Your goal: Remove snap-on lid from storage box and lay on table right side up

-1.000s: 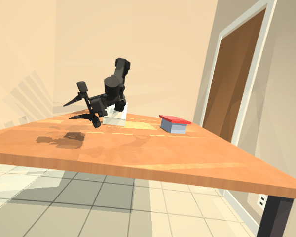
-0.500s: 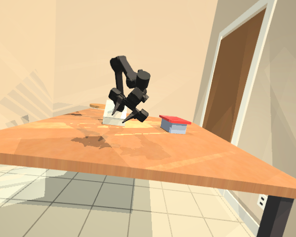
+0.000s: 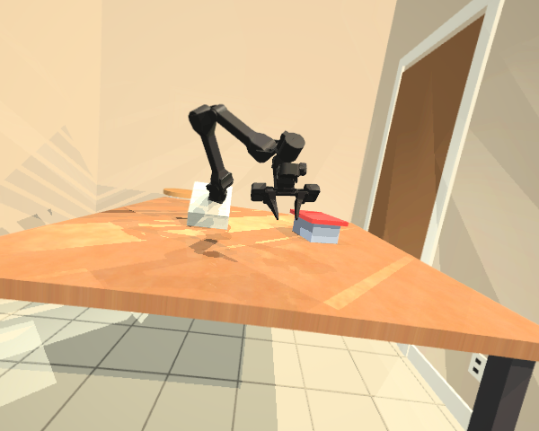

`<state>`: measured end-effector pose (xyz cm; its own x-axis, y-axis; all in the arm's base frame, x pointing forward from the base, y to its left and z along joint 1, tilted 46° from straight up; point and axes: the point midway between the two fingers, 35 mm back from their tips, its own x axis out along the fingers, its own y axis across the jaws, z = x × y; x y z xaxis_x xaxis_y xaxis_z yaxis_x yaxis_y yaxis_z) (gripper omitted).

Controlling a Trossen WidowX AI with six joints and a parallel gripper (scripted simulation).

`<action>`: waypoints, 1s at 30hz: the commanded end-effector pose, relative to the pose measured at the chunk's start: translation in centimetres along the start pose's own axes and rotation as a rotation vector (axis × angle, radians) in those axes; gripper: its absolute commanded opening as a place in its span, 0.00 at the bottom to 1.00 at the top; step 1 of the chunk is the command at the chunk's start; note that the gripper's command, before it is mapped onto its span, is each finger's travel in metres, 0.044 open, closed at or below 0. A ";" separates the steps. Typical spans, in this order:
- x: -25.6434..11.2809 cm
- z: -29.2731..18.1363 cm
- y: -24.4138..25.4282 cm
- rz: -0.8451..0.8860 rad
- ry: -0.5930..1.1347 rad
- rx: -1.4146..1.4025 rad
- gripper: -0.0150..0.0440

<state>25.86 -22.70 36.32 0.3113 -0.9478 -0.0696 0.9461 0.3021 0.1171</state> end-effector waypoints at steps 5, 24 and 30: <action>-4.7 -7.3 6.7 0.244 0.148 0.075 0.65; -24.9 -26.4 11.1 0.721 0.656 0.113 0.65; -28.8 -29.7 9.2 0.782 0.759 0.088 0.65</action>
<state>29.43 9.29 11.37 0.8333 -0.2155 -0.5091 0.4735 0.7535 0.4560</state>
